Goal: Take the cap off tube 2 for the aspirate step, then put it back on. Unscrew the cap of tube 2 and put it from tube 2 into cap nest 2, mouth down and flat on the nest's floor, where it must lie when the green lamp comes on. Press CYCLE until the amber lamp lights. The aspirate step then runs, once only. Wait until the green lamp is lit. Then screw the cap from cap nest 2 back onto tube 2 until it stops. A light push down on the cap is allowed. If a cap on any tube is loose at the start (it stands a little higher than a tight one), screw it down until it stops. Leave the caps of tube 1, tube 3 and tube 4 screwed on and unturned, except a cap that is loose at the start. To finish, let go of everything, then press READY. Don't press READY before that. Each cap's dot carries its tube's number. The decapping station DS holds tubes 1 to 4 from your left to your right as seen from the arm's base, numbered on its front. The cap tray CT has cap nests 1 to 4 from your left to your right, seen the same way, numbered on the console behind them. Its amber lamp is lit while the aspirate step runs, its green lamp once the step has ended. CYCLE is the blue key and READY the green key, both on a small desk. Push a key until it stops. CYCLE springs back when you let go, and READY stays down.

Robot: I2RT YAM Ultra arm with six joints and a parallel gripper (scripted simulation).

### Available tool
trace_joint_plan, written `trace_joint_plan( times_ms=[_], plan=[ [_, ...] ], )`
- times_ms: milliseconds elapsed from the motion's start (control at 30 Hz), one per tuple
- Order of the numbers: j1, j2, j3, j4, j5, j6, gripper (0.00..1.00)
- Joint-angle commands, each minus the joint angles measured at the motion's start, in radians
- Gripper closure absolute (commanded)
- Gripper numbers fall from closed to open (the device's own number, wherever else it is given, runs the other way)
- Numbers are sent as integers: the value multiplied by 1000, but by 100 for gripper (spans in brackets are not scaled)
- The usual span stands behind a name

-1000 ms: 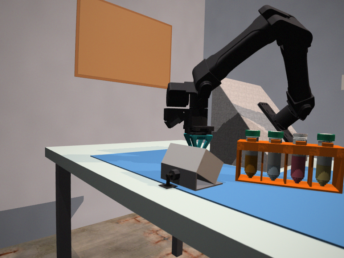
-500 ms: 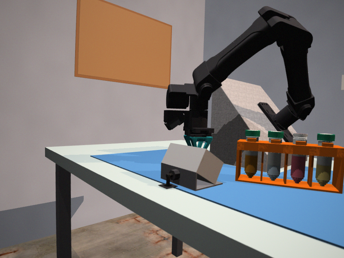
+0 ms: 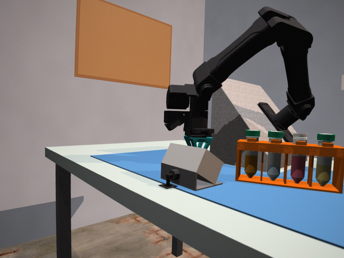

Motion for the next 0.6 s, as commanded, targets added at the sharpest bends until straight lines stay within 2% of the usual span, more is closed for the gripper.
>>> trace_joint_plan(
  times_ms=[0, 100, 133, 533, 567],
  plan=[
    [-6, -5, 2, 9, -2, 3, 100],
    [-6, -5, 2, 9, -2, 3, 100],
    [-6, -5, 2, 9, -2, 3, 53],
    [-6, -5, 2, 9, -2, 3, 53],
    [-16, -12, 8, -13, 2, -10, 53]
  ],
)
